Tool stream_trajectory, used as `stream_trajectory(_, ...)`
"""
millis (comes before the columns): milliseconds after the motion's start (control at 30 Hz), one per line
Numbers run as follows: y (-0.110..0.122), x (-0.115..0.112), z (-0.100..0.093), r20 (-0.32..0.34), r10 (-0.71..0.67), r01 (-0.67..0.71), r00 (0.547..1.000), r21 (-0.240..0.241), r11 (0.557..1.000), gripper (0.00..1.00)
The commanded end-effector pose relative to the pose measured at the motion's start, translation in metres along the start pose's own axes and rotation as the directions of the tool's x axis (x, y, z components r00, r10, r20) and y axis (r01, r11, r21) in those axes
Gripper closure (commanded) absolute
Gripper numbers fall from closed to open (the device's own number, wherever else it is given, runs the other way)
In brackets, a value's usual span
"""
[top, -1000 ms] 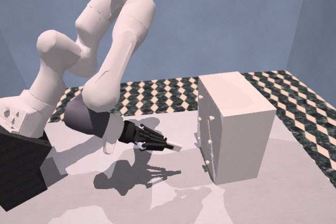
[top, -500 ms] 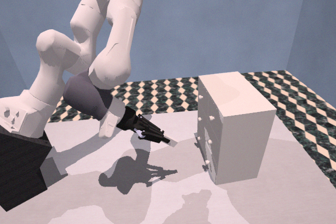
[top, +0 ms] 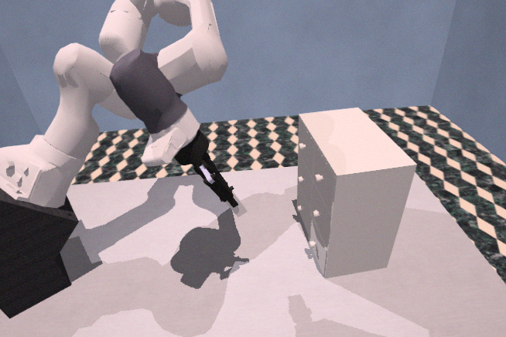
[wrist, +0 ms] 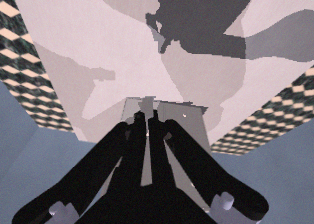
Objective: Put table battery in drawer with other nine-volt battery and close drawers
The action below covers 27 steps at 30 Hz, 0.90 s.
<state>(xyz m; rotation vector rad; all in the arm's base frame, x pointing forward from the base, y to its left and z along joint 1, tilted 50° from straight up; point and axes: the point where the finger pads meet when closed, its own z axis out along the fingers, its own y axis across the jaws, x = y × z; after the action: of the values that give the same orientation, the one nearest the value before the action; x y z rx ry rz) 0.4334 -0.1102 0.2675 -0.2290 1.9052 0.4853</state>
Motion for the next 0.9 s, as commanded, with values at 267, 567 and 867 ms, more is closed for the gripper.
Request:
stream_trajectory(267,0.002,0.025,-0.032,-0.329,0.181,-0.193,0.927,-0.003,0.981,1.0)
stream_trajectory(567,0.003,0.03,-0.044,-0.416,0.174,-0.193,0.893,-0.003,0.981,1.0)
stream_trajectory(867,0.003,0.03,-0.045,-0.419,0.174,-0.193,0.891,-0.003,0.981,1.0)
